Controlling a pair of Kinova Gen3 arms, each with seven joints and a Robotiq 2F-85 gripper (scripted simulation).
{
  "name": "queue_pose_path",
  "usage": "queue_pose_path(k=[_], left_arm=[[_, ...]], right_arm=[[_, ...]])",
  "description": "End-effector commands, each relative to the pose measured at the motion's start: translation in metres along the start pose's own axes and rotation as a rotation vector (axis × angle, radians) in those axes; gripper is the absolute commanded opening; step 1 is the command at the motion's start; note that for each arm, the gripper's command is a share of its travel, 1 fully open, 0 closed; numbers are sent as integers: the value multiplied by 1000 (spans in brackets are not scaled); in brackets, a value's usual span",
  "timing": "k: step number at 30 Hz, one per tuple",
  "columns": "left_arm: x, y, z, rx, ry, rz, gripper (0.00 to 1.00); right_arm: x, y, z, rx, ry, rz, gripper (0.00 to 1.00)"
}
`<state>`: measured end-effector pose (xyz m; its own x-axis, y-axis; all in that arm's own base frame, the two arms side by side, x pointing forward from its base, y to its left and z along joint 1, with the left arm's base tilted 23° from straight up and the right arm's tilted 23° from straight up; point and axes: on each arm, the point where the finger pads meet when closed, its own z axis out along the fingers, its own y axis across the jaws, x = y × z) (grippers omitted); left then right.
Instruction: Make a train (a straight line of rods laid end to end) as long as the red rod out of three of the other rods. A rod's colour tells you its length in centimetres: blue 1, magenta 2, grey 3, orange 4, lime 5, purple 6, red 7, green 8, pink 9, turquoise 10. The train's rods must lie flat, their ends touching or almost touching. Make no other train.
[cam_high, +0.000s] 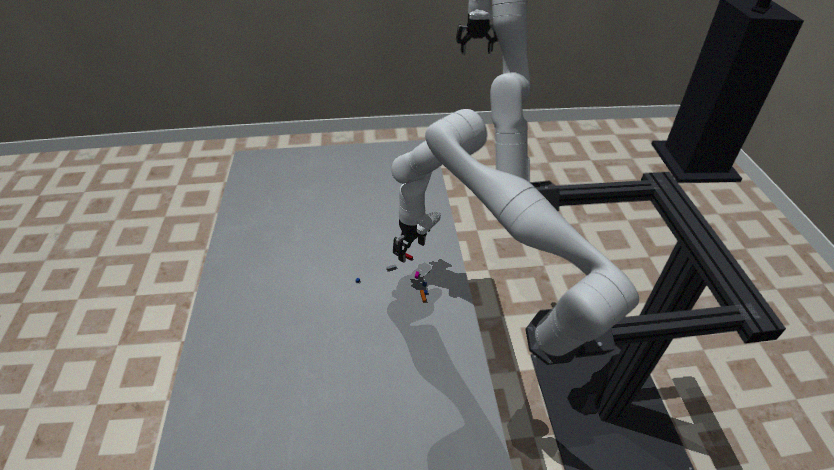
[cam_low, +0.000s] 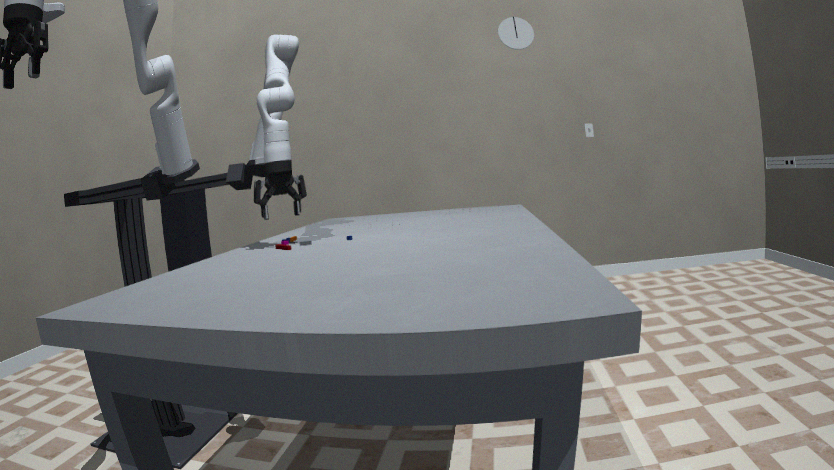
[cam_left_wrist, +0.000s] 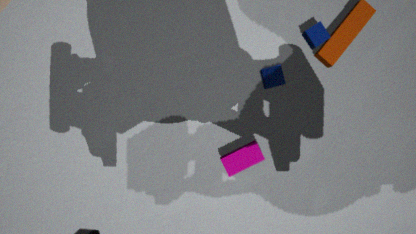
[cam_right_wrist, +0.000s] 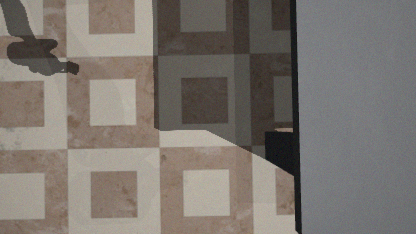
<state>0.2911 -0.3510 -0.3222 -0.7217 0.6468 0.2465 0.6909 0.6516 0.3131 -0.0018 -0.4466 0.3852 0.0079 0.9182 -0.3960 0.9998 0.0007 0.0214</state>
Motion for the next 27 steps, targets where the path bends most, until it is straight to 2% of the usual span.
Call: queue_pose_path(k=[1,16,27], left_arm=[[-1,0,-1,1,-2,0,1000],[0,0,-1,0,-1,22,1000],[8,6,-2,-5,4,237,1000]], right_arm=[[0,0,-1,0,-1,0,1000],[0,0,-1,0,-1,0,1000],[0,0,-1,0,-1,0,1000]])
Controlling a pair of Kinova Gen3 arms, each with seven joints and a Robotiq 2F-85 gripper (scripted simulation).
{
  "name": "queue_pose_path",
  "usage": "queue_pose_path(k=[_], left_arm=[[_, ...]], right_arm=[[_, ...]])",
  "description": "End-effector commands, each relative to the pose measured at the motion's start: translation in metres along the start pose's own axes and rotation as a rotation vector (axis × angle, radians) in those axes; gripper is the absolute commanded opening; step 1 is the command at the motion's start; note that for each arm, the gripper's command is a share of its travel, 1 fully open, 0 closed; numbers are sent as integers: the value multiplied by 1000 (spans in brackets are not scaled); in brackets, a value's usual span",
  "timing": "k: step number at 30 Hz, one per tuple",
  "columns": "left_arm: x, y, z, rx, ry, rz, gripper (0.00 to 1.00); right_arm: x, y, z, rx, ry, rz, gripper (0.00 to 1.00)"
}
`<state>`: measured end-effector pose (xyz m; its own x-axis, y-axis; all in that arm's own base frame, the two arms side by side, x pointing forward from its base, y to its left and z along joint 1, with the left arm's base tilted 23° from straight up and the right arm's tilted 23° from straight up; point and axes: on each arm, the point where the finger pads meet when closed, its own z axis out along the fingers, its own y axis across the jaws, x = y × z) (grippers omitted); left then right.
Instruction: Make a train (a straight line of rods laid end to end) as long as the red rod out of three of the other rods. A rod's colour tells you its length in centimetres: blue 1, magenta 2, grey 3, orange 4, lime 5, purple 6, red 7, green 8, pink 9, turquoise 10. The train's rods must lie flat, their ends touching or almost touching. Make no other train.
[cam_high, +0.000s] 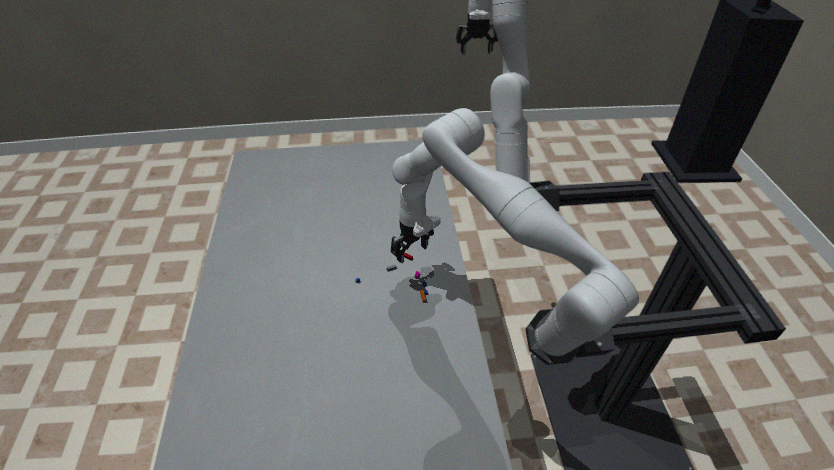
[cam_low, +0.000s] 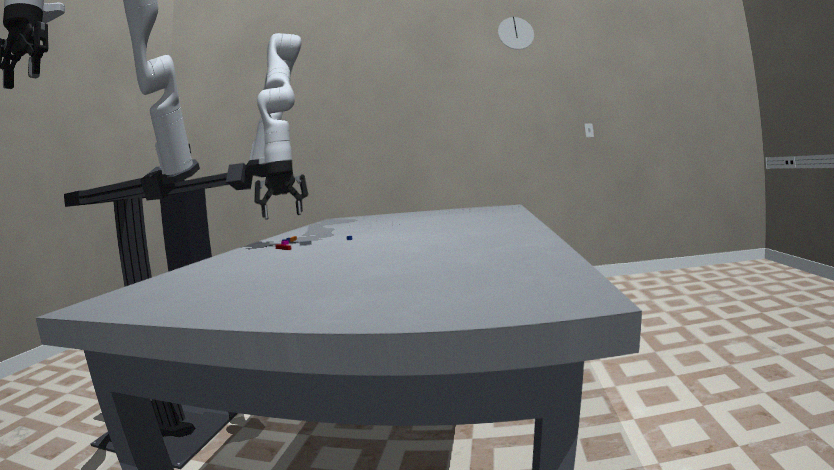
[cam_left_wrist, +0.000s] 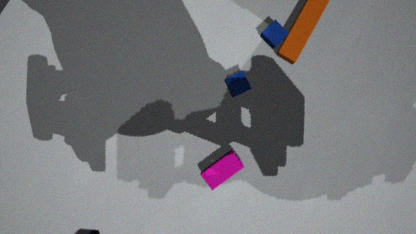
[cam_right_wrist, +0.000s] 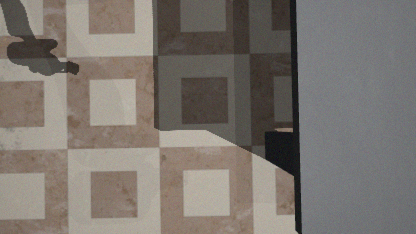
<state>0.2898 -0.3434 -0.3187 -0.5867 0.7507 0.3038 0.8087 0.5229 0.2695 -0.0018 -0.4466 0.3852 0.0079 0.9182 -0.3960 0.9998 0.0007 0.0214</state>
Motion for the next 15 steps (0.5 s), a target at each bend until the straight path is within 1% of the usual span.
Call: queue_pose_path(k=[1,5,14,15], left_arm=[[3,2,-1,1,0,95,1000],[9,4,-2,0,2,264,1000],[19,7,-5,1,0,585,1000],[19,7,-5,1,0,585,1000]], right_arm=[[0,0,-1,0,-1,0,1000],[0,0,-1,0,-1,0,1000],[0,0,-1,0,-1,0,1000],[0,0,-1,0,-1,0,1000]])
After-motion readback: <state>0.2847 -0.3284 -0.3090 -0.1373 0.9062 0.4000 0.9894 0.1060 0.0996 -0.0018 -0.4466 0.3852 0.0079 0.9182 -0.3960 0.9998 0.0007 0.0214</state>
